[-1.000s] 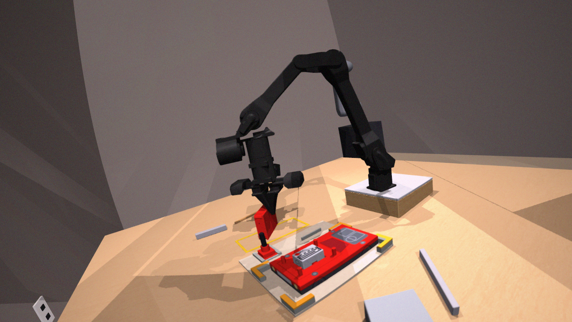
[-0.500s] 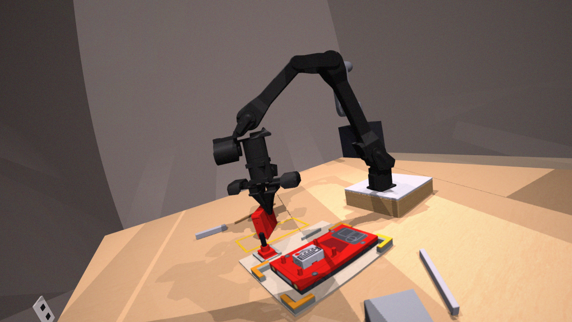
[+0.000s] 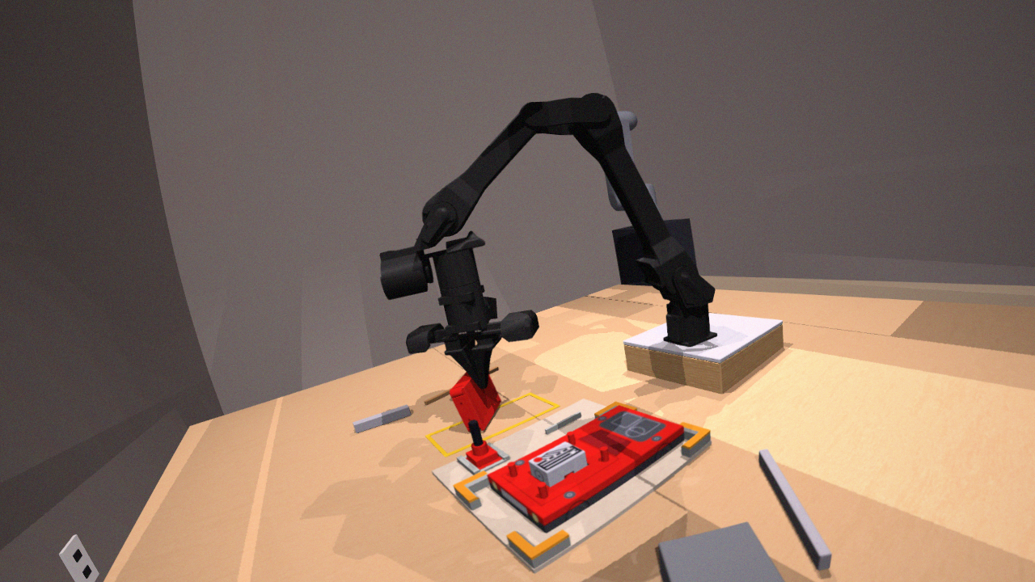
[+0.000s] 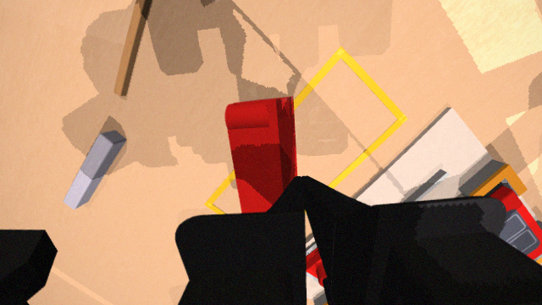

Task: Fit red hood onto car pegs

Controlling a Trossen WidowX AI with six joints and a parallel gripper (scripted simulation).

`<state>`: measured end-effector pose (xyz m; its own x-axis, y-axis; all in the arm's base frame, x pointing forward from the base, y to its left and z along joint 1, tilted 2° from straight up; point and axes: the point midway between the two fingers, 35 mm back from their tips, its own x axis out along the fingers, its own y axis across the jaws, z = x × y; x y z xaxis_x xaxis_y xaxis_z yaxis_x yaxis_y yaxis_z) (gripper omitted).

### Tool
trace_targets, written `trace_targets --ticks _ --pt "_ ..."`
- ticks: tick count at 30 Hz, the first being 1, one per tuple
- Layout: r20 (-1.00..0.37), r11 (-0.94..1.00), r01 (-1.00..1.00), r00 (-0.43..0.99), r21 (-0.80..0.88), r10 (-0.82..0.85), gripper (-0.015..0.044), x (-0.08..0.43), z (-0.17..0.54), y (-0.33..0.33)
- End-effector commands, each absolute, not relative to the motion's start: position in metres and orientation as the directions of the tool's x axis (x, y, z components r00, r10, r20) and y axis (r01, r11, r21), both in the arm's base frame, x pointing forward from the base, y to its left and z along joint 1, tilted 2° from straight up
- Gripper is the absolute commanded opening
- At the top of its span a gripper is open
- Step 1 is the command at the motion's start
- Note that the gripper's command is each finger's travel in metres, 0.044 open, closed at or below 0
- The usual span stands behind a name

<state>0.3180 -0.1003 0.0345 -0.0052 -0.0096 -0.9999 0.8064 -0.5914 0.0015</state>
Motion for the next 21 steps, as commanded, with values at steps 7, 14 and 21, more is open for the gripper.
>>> trace_targets --ticks 7,14,21 --pt "-1.0 -0.586 0.81 -0.006 0.004 -0.014 0.0 0.3229 0.0353 -0.1042" --pt "-1.0 -0.586 0.81 -0.006 0.004 -0.014 0.0 0.326 0.0354 -0.1064" --pt "-1.0 -0.586 0.81 -0.005 0.004 -0.014 0.0 0.3291 0.0355 -0.1086"
